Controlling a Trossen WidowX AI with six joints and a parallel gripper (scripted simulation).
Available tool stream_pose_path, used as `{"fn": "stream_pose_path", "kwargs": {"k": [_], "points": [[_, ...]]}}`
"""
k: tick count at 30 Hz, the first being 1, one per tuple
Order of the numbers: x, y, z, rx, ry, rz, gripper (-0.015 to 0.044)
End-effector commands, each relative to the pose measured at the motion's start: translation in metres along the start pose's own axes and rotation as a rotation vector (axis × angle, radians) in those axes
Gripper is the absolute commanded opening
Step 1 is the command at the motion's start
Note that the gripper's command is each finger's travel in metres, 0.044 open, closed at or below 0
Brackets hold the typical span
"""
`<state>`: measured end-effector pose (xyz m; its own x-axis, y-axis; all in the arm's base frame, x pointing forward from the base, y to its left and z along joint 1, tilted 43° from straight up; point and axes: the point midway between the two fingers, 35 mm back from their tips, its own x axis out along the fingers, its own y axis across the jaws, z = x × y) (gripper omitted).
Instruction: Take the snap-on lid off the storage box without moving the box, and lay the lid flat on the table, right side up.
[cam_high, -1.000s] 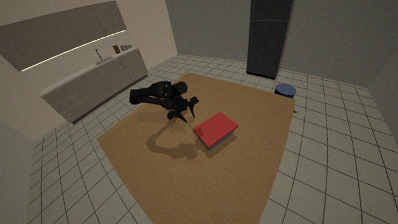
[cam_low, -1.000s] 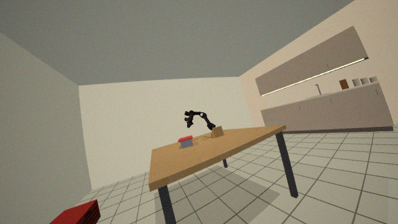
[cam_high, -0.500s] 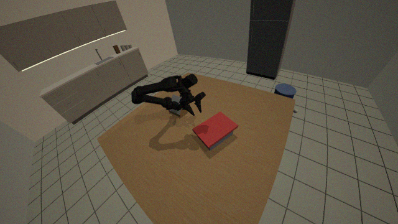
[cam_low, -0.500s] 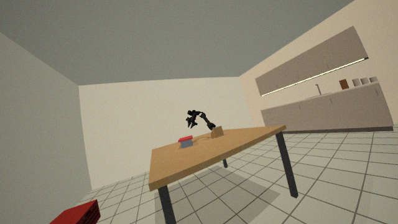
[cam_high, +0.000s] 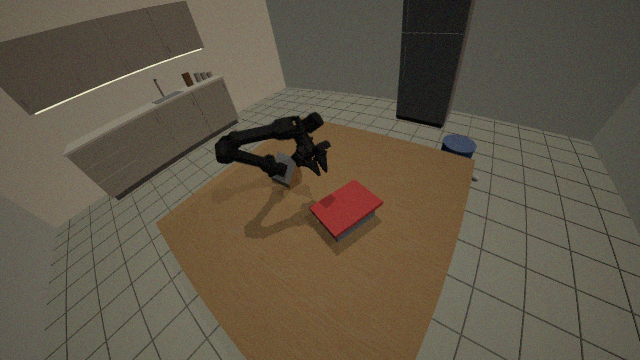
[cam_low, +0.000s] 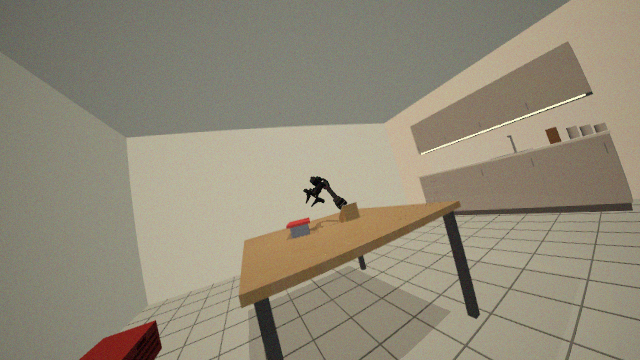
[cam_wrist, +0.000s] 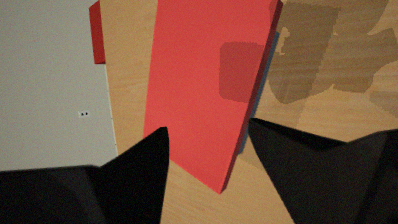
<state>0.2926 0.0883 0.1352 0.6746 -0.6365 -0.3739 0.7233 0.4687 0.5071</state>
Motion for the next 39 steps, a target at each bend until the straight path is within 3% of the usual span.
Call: {"fn": "stream_pose_path", "kwargs": {"k": [1,18,26,39], "points": [[-0.011,-0.019,-0.026,0.258,-0.035,0.104,0.0235],[-0.01,-0.019,-0.027,0.258,-0.035,0.103,0.0235],[0.033,-0.058,-0.037,0.257,-0.036,0.104,0.0235],[0.038,-0.061,-0.037,0.258,-0.036,0.102,0.0235]]}}
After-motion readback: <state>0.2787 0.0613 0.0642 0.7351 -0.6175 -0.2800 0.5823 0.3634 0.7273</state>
